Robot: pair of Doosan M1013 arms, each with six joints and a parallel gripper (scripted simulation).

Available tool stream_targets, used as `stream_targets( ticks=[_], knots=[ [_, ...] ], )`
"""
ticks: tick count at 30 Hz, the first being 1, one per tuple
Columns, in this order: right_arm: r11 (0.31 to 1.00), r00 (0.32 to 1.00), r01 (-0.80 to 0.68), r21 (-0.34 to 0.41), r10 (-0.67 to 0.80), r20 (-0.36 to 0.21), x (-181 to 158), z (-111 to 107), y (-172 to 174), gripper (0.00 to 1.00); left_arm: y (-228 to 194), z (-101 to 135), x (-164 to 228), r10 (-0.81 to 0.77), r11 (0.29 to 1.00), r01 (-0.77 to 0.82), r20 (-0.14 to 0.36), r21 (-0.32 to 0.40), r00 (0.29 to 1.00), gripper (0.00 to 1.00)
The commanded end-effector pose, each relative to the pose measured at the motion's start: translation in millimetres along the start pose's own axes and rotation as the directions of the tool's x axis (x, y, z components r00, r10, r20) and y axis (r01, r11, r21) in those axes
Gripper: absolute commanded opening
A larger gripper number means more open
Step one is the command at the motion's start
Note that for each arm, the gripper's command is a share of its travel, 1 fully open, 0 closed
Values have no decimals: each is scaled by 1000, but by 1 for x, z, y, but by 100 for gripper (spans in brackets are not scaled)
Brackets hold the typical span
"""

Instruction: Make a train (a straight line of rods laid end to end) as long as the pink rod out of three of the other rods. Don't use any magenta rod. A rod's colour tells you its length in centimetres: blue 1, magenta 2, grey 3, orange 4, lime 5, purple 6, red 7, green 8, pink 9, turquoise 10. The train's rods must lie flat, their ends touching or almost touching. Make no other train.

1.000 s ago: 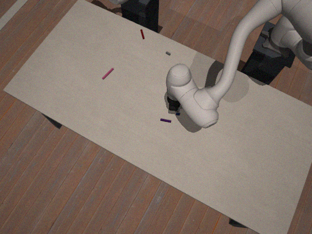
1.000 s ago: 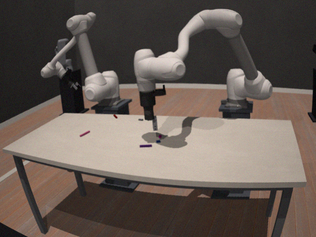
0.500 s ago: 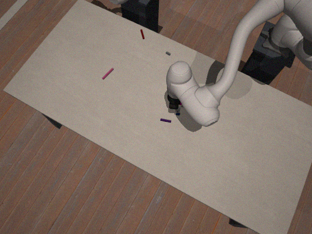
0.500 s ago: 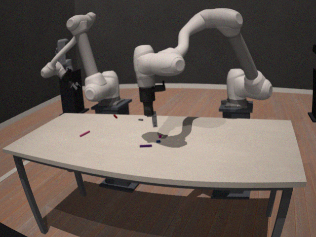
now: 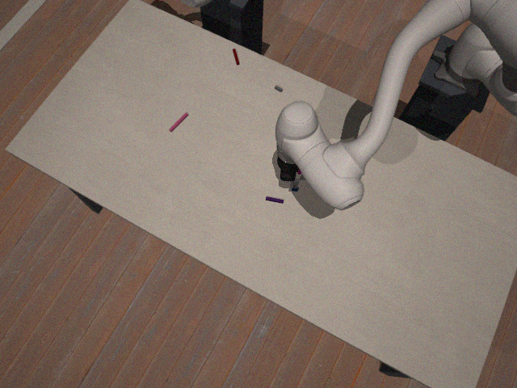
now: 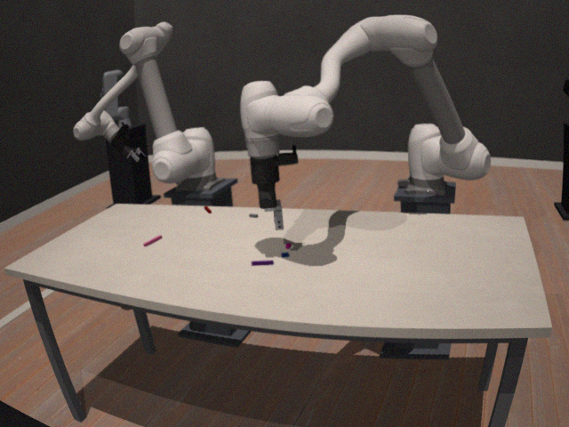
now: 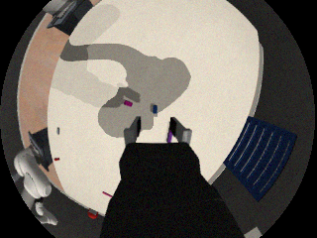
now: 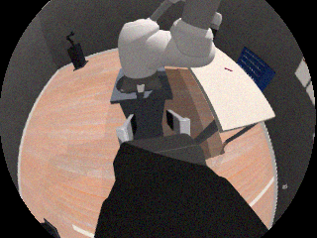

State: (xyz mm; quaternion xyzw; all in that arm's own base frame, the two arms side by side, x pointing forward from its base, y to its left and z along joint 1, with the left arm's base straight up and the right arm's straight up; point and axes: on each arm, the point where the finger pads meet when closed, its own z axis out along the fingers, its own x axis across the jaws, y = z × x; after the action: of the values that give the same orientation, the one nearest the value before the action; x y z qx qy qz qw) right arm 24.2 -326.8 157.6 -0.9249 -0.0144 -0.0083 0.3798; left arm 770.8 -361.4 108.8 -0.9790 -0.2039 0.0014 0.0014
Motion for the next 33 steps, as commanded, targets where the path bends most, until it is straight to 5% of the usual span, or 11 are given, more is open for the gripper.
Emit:
stream_targets(
  ticks=[1, 8, 21, 33],
  knots=[
    [1000, 1000, 3, 5, -3, -13, 1, 1, -3, 100, 3, -6, 3, 0, 1000, -1, -4, -7, 1000, 100],
    [1000, 1000, 3, 5, -3, -13, 1, 1, -3, 100, 15, -5, -13, -57, 998, 57, -4, -8, 998, 100],
    [1000, 1000, 3, 5, -3, -13, 1, 1, -3, 100, 76, 2, -98, -385, 923, 385, -4, -8, 923, 100],
    [1000, 1000, 3, 5, -3, -13, 1, 1, -3, 100, 137, 6, -203, -703, 711, 703, -1, -9, 711, 100]
  ],
)
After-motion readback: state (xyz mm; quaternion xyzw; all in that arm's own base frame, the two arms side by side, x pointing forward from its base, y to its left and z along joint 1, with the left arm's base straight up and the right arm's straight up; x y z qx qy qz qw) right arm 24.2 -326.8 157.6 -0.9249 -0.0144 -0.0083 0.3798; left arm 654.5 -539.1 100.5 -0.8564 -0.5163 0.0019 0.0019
